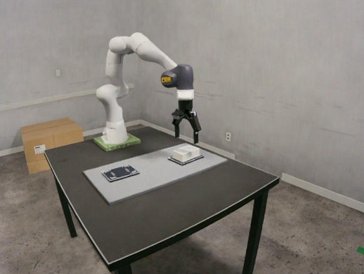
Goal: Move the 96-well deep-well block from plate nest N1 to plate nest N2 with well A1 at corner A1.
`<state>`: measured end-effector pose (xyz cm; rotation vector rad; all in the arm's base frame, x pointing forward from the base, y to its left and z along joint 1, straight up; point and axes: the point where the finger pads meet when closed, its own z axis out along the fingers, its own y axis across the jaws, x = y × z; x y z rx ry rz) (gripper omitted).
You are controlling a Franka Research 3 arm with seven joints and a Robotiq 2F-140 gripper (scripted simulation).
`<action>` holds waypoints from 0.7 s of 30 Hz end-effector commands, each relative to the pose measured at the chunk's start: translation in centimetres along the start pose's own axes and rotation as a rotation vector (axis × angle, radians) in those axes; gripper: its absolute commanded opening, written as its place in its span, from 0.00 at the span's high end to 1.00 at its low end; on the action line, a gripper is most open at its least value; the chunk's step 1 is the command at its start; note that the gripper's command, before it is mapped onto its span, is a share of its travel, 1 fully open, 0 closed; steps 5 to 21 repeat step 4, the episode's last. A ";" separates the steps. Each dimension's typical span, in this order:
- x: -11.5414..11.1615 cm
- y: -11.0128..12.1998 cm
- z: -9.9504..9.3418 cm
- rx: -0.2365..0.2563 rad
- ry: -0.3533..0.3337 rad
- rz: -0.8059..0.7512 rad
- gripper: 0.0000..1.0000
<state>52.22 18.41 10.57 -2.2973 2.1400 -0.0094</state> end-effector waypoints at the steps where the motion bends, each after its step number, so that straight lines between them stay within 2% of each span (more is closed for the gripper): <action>1: 0.1 0.0 -0.1 0.000 0.002 0.002 0.00; 21: 0.1 0.0 -0.1 0.000 0.002 0.002 0.00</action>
